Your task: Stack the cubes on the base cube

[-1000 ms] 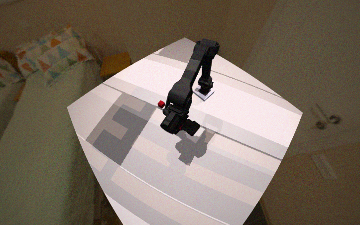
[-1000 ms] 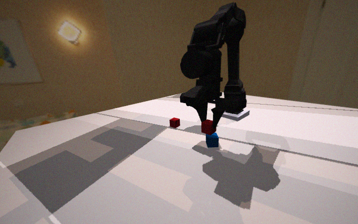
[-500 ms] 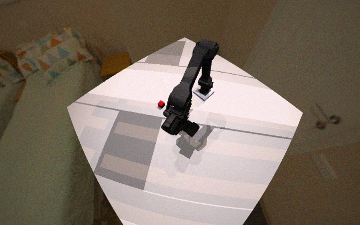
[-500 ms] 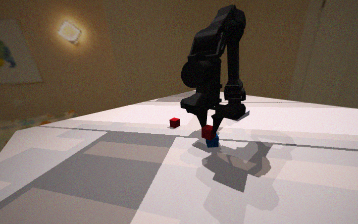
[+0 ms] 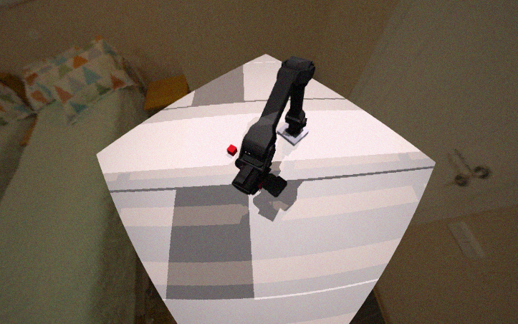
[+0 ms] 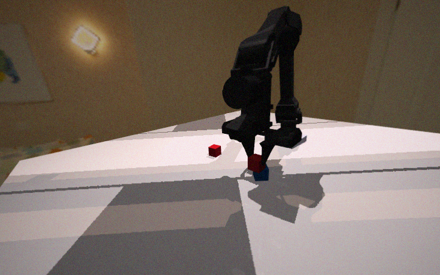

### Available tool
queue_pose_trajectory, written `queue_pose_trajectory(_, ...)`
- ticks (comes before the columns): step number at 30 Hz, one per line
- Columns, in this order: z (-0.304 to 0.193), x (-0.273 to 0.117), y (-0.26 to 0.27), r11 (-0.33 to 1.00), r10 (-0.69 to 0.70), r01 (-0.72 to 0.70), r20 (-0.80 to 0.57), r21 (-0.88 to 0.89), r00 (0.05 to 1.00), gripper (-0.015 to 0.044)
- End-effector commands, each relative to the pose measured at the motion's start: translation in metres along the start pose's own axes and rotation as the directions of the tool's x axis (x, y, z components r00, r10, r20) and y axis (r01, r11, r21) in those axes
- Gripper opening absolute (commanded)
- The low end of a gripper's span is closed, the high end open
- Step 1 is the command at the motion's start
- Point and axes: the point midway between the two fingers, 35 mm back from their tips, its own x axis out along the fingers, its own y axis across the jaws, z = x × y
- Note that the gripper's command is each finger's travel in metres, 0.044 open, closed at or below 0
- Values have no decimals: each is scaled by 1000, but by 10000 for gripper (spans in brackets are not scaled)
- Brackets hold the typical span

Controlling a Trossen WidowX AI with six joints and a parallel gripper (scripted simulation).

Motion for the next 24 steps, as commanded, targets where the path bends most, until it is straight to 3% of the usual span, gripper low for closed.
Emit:
queue_pose_trajectory(1, 0, 0, -1, 1000, -5, 5, 2, 1, 1000, 105)
queue_pose_trajectory(5, 0, 0, -1, 1000, -5, 5, 2, 1, 1000, 205)
queue_pose_trajectory(24, 0, -28, 0, 1000, 0, 0, 0, 0, 1000, 205)
